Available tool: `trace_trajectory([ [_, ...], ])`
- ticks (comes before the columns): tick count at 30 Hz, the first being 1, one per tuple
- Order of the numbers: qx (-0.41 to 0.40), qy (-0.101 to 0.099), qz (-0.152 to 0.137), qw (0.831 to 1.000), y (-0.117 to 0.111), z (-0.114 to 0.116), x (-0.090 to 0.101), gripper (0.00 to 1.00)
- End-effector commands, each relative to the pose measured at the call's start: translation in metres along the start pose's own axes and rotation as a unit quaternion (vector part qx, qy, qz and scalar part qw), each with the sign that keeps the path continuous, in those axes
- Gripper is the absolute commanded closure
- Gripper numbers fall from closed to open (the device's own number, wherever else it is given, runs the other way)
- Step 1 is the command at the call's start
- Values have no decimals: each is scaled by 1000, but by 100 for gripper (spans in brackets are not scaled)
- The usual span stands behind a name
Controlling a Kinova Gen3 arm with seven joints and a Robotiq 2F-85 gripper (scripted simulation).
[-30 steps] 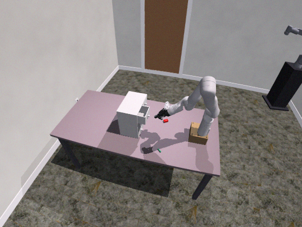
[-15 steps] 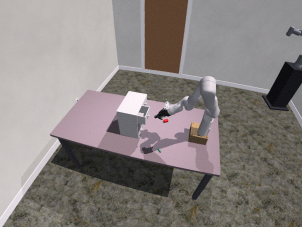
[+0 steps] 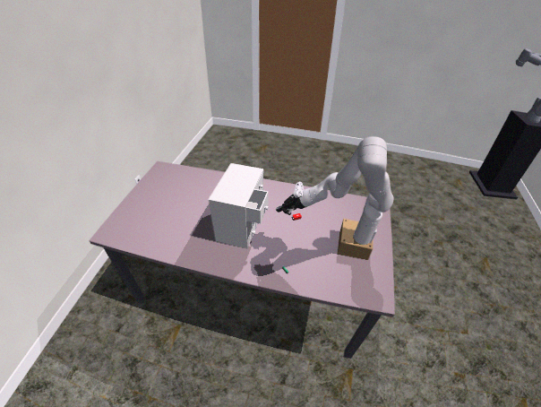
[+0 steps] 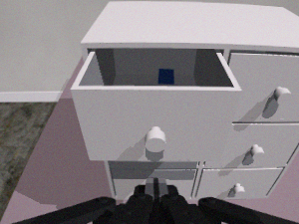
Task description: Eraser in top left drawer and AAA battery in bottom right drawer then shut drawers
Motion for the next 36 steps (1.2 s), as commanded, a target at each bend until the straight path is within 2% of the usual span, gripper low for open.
trace_trajectory([
  [1,0,0,1,1000,-1,0,0,100],
  [19,-1,0,2,1000,-6,2,-7,100],
  [36,-1,0,2,1000,-19,5,-23,100],
])
Point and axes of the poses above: the point where the finger pads meet when closed, its own x axis back along the fingers, its own z axis across the jaws, y = z × x, the point moved 8 cm from there along x, back along the fingers, and after that the axes turned 14 degrees about x, right-handed, at the moved point
